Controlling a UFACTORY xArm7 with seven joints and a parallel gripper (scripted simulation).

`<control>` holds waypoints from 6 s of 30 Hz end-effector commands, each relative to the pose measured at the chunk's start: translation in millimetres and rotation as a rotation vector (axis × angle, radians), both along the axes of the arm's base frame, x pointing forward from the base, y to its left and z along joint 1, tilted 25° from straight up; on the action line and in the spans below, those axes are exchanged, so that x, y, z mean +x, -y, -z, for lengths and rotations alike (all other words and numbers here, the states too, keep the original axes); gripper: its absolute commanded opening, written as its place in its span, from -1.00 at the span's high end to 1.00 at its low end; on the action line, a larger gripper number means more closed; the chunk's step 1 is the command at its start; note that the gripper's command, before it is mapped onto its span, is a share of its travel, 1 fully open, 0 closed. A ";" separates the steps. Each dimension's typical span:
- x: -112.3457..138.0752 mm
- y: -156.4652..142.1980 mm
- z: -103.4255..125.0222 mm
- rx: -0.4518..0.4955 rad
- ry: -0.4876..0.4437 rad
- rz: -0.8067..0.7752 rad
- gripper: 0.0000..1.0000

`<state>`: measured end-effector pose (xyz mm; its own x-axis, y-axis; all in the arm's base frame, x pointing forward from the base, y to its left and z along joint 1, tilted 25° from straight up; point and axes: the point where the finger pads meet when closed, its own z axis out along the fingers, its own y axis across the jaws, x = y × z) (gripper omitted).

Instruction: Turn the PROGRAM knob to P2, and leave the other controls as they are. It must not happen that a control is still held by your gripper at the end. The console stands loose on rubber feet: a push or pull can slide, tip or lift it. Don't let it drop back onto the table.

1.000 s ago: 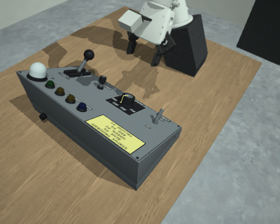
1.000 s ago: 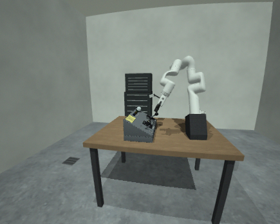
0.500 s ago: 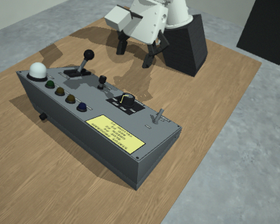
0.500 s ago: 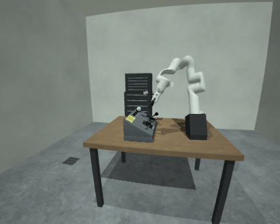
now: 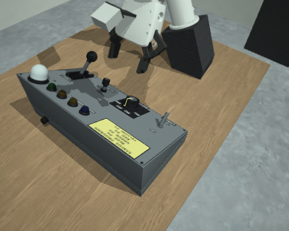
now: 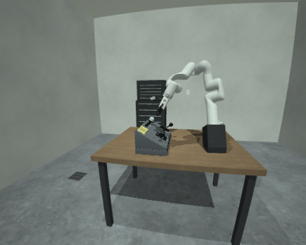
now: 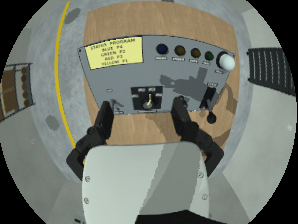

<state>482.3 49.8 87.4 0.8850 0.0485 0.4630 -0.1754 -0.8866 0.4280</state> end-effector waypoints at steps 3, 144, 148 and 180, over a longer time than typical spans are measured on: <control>3.3 -1.7 -1.9 0.002 0.001 -0.001 -1.00; -91.9 35.2 77.5 0.002 0.002 -0.001 -0.52; -85.1 42.4 89.7 0.002 0.001 -0.001 -0.52; -48.7 81.1 155.4 0.002 0.001 -0.001 -0.52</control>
